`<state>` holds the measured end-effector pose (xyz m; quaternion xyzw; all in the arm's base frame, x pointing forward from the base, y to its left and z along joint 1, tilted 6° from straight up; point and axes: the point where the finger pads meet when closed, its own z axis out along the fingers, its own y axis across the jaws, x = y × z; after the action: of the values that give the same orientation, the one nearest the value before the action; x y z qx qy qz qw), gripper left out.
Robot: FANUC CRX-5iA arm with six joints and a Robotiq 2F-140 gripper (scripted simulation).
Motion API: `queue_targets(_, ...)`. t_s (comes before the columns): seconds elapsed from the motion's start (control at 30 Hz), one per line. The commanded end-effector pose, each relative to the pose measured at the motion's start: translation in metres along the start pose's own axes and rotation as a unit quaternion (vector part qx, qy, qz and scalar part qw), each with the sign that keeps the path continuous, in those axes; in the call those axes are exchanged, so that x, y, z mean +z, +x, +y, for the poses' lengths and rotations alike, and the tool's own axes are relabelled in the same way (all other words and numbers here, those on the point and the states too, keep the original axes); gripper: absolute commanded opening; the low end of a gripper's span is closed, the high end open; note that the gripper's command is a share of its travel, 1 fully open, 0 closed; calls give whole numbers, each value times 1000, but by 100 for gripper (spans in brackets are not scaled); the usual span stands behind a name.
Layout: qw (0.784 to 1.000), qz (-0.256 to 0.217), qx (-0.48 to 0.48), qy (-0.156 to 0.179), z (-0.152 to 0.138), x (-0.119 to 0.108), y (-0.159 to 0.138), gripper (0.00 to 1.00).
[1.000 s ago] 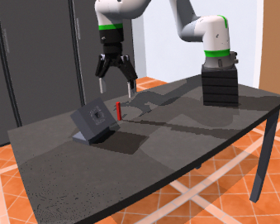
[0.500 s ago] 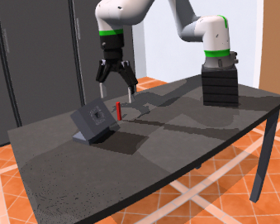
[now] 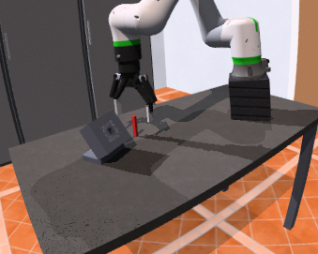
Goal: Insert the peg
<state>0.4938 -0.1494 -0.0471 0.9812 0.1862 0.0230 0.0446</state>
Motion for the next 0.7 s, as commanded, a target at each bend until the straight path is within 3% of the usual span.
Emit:
queue_targets(0.0, 1000, 0, 0, 0, 0, 3, 0, 100)
queue_targets(0.33, 1000, 0, 0, 0, 0, 7, 0, 96)
queue_targets(0.67, 1000, 0, 0, 0, 0, 7, 0, 79)
